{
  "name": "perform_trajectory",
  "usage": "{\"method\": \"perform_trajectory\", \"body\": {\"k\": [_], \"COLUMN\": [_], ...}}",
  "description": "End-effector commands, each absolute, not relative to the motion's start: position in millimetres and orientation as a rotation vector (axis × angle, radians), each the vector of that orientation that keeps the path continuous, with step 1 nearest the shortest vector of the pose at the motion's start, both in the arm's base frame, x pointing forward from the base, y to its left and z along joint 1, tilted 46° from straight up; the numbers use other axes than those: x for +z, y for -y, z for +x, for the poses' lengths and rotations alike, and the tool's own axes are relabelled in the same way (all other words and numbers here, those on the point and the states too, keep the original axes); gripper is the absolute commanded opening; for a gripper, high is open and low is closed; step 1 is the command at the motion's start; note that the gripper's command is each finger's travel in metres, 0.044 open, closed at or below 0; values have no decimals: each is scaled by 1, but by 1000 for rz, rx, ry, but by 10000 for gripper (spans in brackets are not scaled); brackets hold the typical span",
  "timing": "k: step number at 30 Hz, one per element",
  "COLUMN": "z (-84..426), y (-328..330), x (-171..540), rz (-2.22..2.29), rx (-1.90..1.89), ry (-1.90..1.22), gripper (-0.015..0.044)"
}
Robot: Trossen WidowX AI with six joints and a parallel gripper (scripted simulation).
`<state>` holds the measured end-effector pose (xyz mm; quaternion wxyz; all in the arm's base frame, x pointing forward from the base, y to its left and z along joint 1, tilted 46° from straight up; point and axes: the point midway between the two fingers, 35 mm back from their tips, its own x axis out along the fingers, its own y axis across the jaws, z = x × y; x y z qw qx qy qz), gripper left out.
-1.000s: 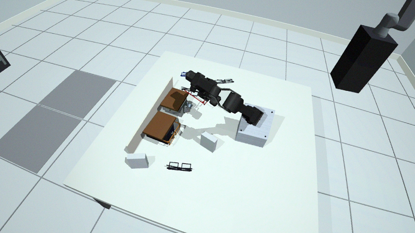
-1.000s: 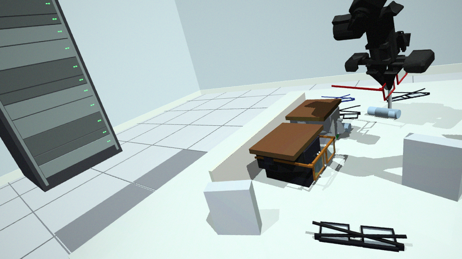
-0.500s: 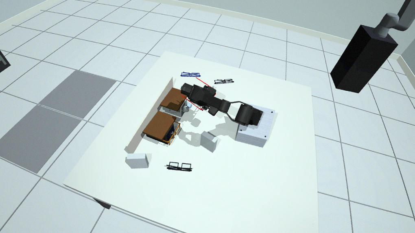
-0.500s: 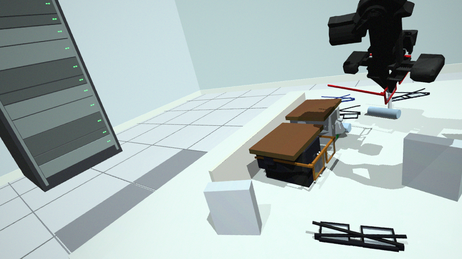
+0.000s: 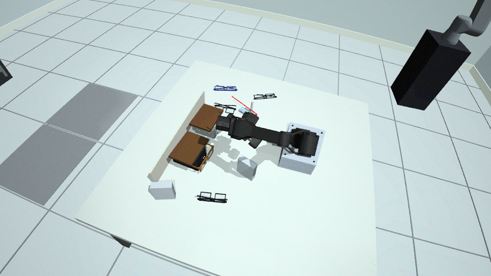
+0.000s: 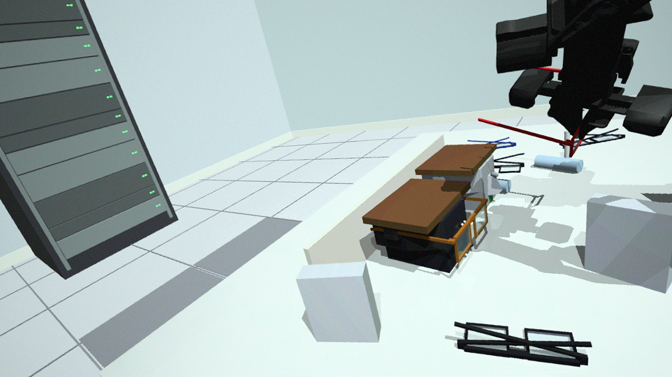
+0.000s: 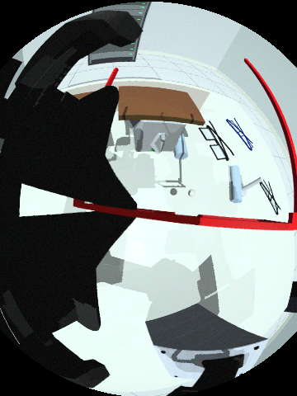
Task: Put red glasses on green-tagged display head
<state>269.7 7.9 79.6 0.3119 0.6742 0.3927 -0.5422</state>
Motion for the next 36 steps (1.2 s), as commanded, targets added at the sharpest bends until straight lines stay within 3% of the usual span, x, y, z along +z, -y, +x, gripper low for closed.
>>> {"method": "perform_trajectory", "body": {"k": [1, 36], "z": [261, 188], "y": [-17, -64], "x": [93, 159], "rz": [1793, 2067], "rx": [-1412, -1128], "ry": [-974, -669], "gripper": [0, 0]}}
